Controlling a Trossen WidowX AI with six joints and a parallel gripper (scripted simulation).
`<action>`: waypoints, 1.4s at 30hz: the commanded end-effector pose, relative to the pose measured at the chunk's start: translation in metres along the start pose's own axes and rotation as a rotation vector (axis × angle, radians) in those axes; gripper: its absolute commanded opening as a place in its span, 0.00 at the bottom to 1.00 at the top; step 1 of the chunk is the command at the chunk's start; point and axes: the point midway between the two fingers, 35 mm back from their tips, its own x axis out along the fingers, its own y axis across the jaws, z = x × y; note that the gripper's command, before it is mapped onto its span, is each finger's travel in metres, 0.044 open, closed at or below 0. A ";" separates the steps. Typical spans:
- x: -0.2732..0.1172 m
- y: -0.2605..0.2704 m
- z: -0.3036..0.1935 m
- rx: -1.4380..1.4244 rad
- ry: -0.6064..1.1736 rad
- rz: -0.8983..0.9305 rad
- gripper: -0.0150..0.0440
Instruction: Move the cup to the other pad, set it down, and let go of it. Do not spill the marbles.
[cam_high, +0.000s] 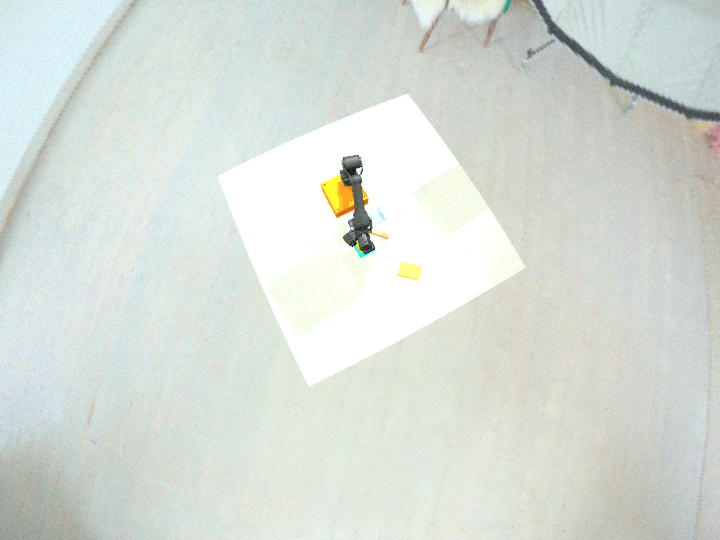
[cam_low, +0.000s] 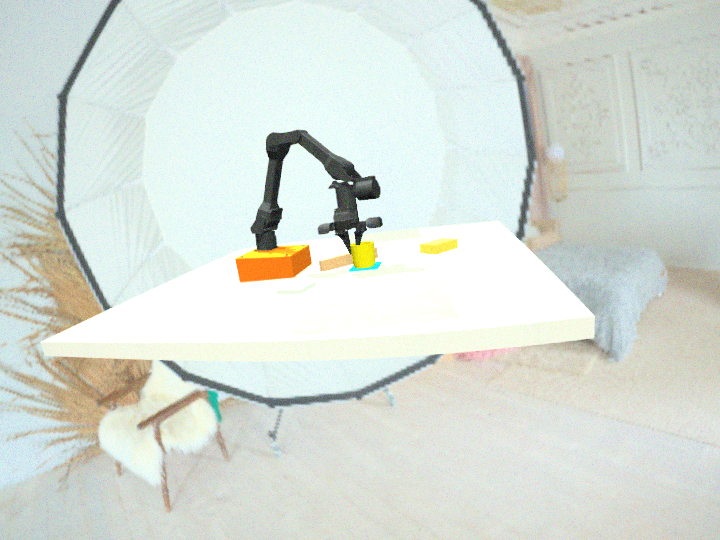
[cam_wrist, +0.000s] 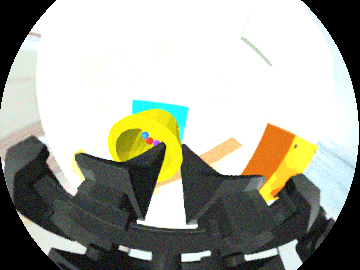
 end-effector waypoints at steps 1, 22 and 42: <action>0.000 0.000 0.000 0.000 0.000 0.000 0.50; -0.027 0.001 0.001 -0.003 0.003 -0.002 0.50; -0.046 -0.001 0.001 0.000 0.001 -0.006 0.77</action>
